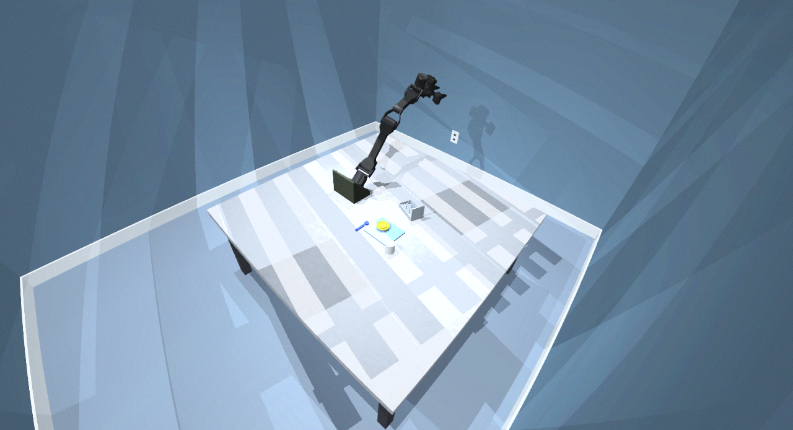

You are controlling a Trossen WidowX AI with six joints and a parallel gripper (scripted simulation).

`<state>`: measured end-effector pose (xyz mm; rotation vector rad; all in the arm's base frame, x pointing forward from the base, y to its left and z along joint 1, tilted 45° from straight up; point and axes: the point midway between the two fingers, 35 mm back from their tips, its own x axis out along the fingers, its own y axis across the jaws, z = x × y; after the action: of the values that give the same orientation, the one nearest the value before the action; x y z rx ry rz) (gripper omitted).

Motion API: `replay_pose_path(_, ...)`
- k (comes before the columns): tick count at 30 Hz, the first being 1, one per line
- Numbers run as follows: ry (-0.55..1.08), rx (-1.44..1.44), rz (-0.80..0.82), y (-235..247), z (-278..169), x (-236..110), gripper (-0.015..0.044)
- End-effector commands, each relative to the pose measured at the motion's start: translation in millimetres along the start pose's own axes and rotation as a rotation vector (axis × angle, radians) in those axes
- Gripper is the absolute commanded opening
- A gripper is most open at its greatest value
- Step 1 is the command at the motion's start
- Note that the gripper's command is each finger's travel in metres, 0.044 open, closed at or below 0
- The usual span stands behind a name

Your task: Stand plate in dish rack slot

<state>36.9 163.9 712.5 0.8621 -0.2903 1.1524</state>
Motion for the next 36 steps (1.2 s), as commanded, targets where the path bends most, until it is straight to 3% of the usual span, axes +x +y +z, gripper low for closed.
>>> replay_pose_path(1, 0.034, -0.12, -0.011, 0, -25, 11, 0.04)
replay_pose_path(17, 0.204, -0.559, -0.138, -61, -113, 56, 0.04)
replay_pose_path(36, 0.53, -0.962, -0.371, -220, -181, 71, 0.04)
